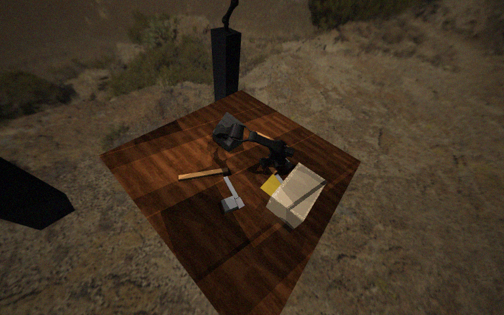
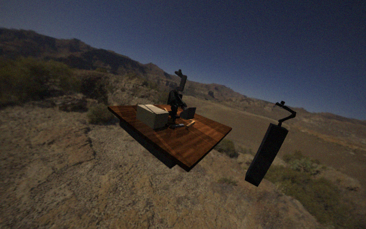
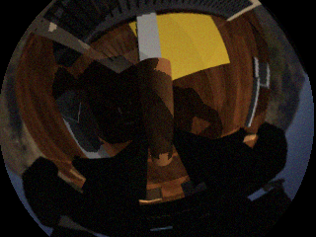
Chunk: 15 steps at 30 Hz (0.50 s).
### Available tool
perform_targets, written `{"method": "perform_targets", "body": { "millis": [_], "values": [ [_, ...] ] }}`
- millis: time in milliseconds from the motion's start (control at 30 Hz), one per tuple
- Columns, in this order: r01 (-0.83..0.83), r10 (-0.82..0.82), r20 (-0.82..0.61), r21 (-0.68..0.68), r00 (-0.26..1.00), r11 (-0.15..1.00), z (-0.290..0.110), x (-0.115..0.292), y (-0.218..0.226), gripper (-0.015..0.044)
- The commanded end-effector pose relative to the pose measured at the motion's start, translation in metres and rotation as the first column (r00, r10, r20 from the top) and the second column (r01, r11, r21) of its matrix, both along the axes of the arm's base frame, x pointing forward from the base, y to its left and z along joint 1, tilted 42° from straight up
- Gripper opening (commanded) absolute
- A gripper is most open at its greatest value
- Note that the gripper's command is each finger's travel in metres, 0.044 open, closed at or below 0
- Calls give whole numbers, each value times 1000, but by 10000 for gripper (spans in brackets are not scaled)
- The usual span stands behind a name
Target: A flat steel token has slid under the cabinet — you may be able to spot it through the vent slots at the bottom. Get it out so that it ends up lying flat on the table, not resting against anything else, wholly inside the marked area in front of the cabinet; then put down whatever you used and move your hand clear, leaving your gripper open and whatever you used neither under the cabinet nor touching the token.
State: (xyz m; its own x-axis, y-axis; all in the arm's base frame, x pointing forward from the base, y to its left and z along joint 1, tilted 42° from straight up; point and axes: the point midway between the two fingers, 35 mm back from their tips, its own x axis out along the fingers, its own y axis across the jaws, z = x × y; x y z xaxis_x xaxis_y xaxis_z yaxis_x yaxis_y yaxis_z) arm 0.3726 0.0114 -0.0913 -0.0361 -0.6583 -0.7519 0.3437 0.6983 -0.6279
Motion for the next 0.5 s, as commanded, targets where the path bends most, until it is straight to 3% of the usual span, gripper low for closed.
{"method": "perform_targets", "body": {
  "millis": [0,467],
  "values": [
    [1,-1,3,2,1000,1000,1,7,-2,0],
    [1,-1,3,2,1000,1000,4,17,-6,0]
  ]
}}
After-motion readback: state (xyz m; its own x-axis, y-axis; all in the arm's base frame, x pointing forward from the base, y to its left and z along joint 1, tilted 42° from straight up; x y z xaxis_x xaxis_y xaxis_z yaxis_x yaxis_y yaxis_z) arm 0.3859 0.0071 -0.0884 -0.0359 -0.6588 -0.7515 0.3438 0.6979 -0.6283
